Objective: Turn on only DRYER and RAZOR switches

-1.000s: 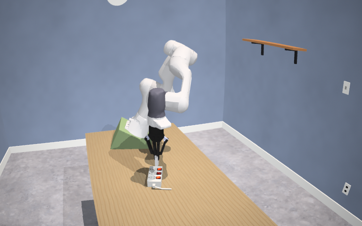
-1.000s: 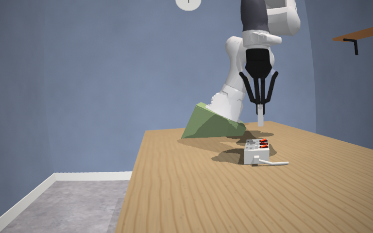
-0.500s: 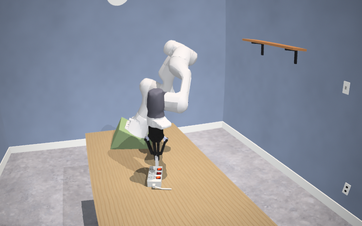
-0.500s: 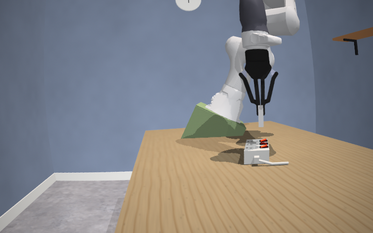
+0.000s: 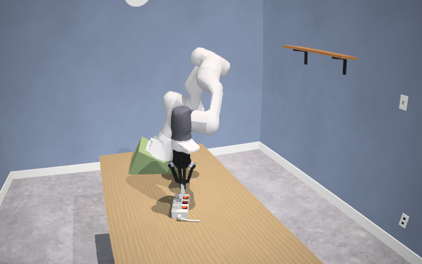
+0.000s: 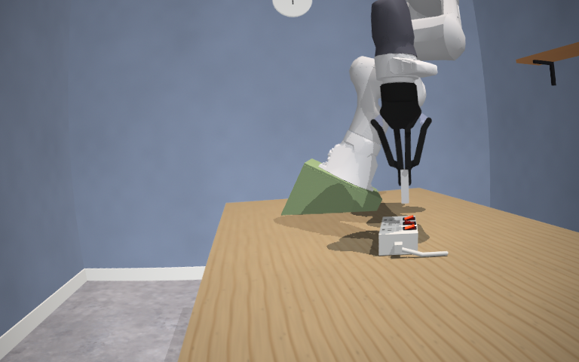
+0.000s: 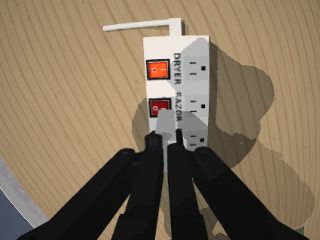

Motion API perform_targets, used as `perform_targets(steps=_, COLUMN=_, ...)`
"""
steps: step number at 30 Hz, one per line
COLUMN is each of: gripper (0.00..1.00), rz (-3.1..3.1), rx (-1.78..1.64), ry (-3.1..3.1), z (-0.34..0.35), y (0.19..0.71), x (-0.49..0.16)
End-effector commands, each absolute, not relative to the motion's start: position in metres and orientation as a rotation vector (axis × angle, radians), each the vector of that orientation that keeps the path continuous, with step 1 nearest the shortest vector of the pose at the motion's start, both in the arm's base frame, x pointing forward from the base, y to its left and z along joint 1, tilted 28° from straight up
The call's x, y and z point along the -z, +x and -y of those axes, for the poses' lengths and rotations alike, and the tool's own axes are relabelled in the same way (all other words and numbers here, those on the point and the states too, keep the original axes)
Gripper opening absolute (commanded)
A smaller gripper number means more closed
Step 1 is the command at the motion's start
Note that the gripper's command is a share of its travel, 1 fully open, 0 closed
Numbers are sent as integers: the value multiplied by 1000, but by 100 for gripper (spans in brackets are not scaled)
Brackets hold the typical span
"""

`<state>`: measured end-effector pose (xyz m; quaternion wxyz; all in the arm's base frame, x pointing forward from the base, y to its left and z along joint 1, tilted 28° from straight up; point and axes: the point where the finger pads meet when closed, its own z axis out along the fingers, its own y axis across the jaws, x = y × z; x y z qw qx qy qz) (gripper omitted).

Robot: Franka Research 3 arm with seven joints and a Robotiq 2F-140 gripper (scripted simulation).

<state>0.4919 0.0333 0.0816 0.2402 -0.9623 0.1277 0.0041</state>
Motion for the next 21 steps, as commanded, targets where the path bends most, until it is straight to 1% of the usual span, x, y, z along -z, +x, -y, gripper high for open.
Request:
perform_targets(steps=1, gripper=0, rz=-335, rx=-1, ry=-2636, z=-36, y=493, x=-77)
perform_targets(steps=21, gripper=0, rz=-335, rx=-1, ry=-2636, z=-46, y=495, x=-58)
